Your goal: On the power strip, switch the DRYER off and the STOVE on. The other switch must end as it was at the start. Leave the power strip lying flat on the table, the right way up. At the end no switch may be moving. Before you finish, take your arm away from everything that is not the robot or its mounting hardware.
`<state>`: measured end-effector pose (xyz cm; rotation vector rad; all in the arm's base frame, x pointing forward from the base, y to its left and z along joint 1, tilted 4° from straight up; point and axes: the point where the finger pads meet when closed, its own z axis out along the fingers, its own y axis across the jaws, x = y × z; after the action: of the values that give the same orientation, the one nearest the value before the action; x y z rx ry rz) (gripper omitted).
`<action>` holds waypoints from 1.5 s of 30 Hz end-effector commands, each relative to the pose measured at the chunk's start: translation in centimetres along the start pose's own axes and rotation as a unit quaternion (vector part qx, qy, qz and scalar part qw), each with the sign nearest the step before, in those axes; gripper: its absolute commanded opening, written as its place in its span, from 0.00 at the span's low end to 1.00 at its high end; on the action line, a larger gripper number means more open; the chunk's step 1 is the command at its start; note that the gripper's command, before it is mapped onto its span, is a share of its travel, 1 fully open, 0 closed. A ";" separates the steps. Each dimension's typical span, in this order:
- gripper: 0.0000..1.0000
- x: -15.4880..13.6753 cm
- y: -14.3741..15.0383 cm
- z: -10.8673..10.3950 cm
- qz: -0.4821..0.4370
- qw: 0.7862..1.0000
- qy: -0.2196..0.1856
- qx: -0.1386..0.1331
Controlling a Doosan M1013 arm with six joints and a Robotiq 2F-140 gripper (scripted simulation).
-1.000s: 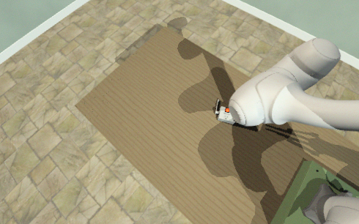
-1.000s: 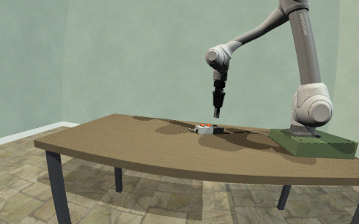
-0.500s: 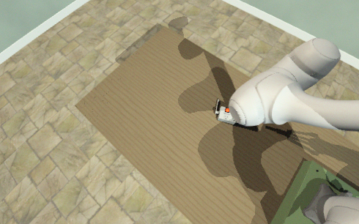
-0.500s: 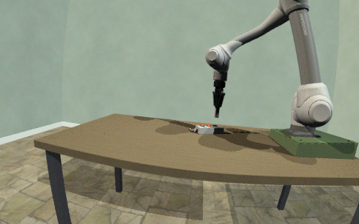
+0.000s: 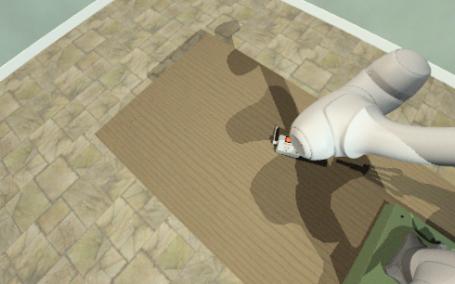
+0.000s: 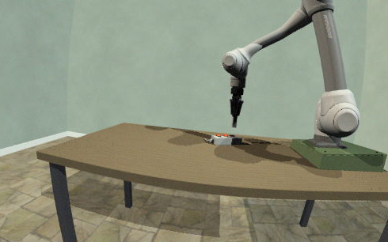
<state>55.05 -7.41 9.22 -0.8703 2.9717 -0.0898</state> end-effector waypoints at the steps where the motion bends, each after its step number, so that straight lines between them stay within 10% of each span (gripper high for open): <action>1: 0.00 0.0 0.0 0.1 0.000 1.000 0.000 0.000; 45: 0.00 0.0 0.0 4.2 0.000 1.000 0.000 0.000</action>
<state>55.28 -7.62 5.10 -0.8705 2.9716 -0.0897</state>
